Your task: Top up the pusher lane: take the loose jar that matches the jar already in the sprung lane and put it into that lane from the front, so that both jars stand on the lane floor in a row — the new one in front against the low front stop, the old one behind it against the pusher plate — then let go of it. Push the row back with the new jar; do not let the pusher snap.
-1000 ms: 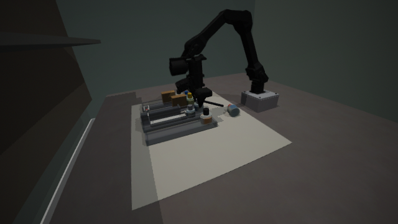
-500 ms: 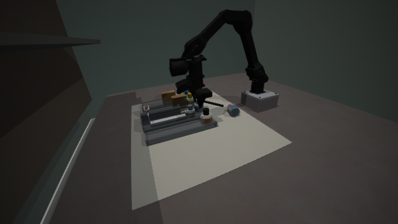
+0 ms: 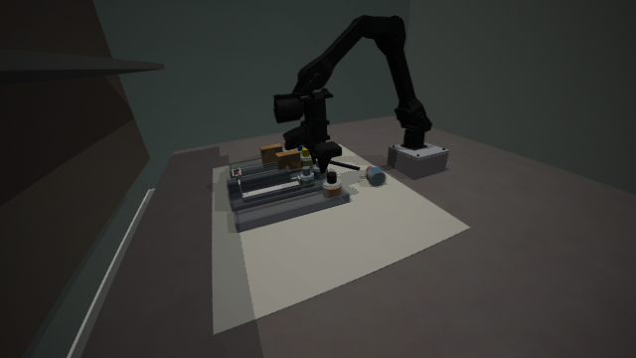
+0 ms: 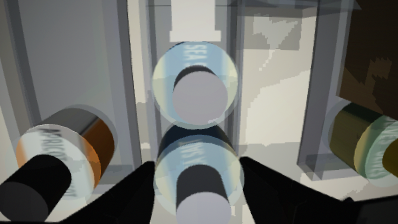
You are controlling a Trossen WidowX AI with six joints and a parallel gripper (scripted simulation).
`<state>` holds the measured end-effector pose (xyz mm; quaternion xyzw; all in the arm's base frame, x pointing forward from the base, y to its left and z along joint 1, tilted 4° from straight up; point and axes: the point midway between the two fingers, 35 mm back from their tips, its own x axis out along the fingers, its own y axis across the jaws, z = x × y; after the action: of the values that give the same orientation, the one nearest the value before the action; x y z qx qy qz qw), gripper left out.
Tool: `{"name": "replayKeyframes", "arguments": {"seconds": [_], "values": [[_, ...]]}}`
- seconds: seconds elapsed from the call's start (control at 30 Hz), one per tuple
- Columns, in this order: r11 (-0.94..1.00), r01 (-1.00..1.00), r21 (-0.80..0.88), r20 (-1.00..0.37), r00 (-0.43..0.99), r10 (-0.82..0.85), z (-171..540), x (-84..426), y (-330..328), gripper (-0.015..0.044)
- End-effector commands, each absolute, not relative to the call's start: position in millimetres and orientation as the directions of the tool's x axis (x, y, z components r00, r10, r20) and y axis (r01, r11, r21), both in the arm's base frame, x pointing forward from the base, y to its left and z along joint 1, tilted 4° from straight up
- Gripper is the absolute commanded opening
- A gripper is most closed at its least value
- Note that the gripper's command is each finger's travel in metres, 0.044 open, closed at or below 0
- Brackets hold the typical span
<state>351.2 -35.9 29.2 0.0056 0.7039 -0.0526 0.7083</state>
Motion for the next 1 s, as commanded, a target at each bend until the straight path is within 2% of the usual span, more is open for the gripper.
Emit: {"name": "replayKeyframes", "arguments": {"seconds": [0.0, 0.97], "values": [[0.994, 0.082, -0.069, -0.997, 0.028, -0.071, 26.3, 358.0, -37.0, 0.0], [0.994, 0.082, -0.069, -0.997, 0.028, -0.071, 18.4, 357.1, -37.5, 0.0]]}}
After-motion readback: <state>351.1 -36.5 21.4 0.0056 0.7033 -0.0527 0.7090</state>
